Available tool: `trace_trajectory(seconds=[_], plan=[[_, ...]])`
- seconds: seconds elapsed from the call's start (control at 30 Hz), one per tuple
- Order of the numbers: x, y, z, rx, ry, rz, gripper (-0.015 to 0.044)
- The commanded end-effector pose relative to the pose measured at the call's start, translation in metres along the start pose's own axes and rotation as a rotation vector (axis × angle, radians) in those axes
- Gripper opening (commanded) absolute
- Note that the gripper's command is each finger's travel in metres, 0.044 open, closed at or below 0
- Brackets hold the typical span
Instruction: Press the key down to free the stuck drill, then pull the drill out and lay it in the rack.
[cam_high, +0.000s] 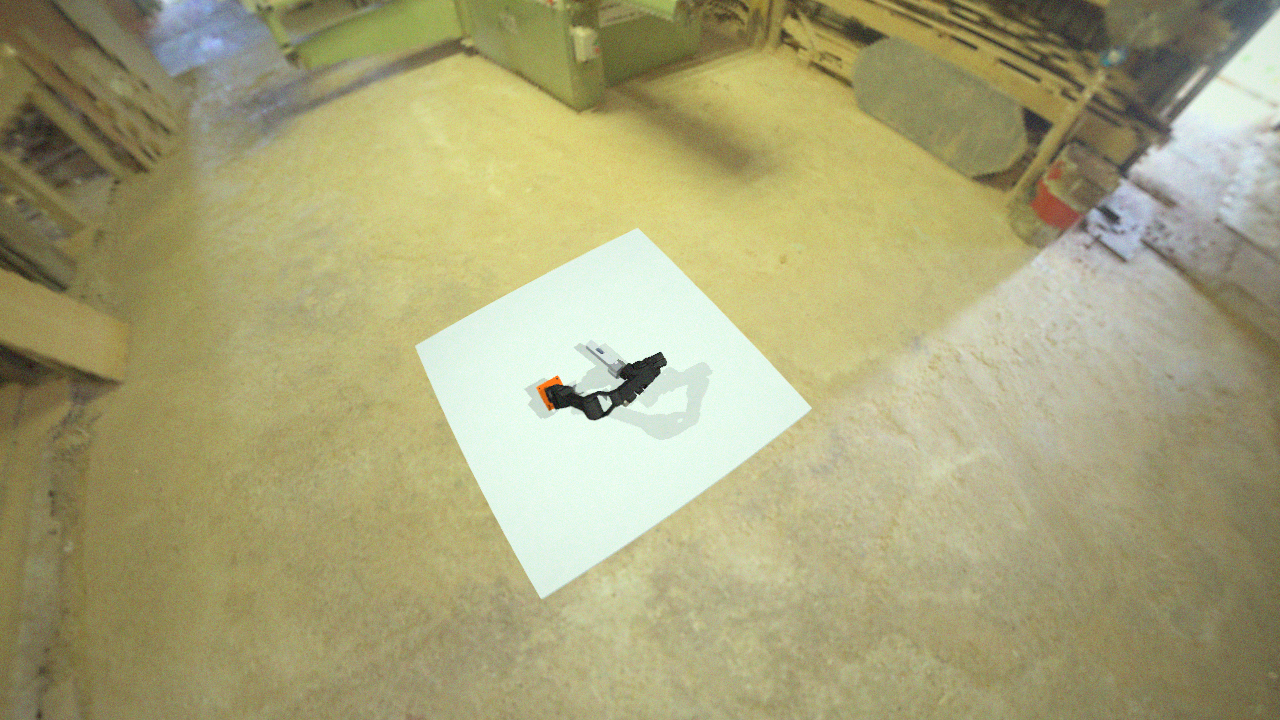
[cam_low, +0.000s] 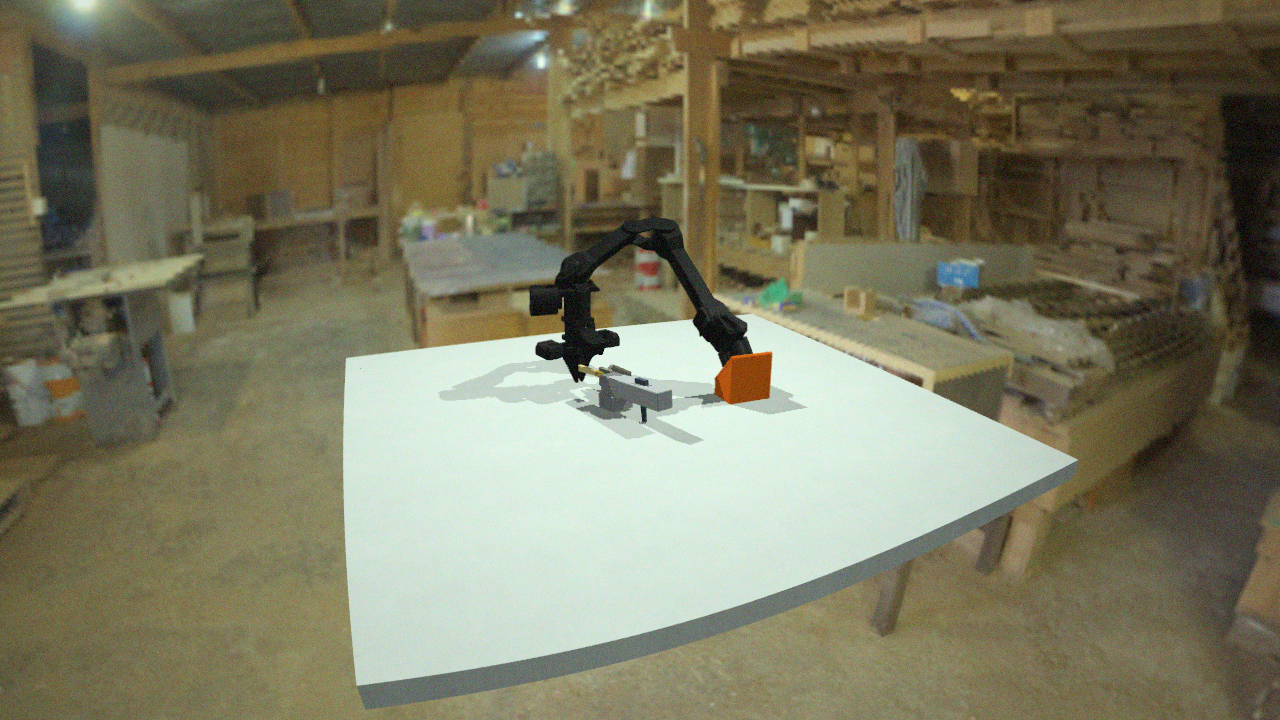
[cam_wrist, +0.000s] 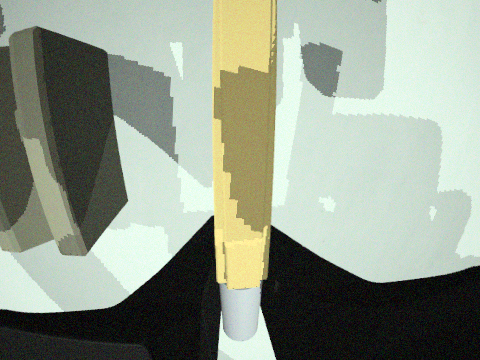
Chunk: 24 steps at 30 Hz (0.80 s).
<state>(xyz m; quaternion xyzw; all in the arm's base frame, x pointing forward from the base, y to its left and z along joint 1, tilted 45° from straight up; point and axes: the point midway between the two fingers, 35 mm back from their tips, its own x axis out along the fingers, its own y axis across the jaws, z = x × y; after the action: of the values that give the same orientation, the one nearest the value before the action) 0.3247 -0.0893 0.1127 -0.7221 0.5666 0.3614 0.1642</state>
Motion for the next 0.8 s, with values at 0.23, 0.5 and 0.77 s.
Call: trace_trajectory(seconds=[0.23, 0.5, 0.77], plan=[[-0.0056, 0.0008, 0.0006, 0.003, -0.001, -0.006, 0.0], [-0.0082, 0.0019, 0.0011, 0.003, -0.001, -0.006, 0.0], [-0.0108, 0.0029, 0.0016, 0.003, -0.001, -0.006, 0.0]])
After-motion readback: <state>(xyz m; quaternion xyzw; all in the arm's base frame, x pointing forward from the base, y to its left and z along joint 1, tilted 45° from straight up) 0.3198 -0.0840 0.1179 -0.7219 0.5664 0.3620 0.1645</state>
